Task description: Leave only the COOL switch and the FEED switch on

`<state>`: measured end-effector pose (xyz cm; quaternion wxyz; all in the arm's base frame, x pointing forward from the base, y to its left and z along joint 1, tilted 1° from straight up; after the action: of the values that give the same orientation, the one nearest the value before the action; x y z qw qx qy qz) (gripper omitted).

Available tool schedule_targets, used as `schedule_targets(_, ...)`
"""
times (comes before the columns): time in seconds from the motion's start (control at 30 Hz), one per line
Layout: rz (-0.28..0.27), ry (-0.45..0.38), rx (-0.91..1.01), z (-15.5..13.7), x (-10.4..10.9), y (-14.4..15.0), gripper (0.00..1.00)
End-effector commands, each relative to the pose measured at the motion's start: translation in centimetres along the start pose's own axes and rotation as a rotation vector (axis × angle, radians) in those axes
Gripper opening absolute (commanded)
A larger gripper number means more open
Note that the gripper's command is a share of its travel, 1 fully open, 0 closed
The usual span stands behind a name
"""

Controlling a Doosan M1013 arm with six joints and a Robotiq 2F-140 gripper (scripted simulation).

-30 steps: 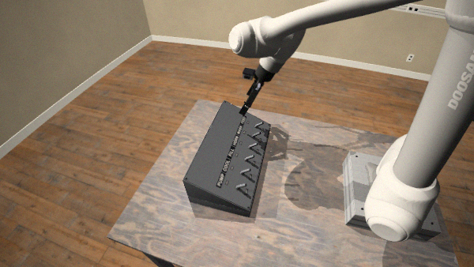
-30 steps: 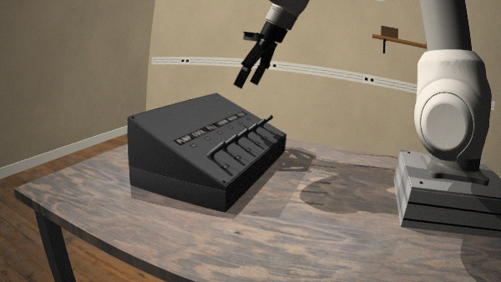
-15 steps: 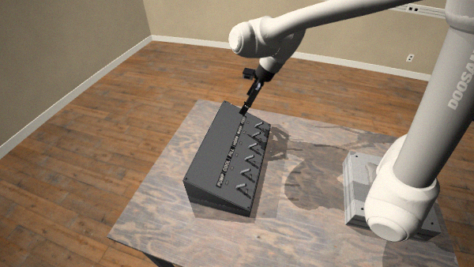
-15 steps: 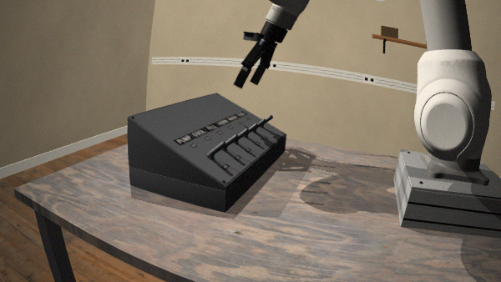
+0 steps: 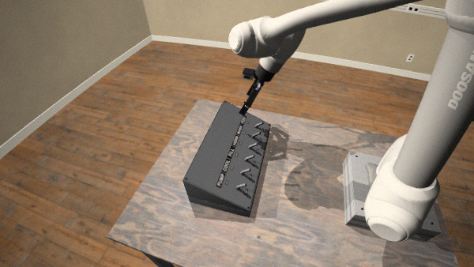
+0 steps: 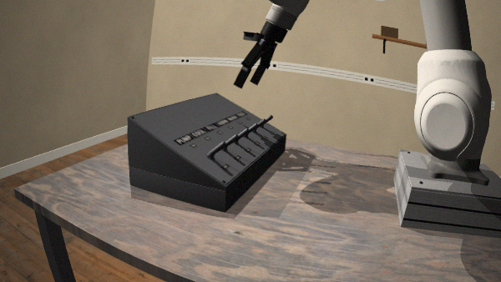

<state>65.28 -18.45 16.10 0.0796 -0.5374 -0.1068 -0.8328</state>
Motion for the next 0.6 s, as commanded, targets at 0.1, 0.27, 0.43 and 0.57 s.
schedule_targets(0.1, 0.0, 0.001, 0.0, 0.06, 0.05, 0.02, 1.0)
schedule_targets(0.27, 0.0, 0.001, 0.0, 0.06, 0.05, 0.02, 1.0)
schedule_targets(0.43, 0.0, 0.001, 0.0, 0.06, 0.05, 0.02, 1.0)
schedule_targets(0.57, 0.0, 0.001, 0.0, 0.06, 0.18, 0.02, 0.1)
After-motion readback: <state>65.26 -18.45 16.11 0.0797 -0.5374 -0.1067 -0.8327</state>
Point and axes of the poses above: the point where the finger pads meet when closed, its own x axis back along the fingers, its own y axis across the jaws, z = x × y, the point moved 3 cm from there along x, back along the fingers, and after that the axes turned 13 degrees about x, right-handed, at the moved point
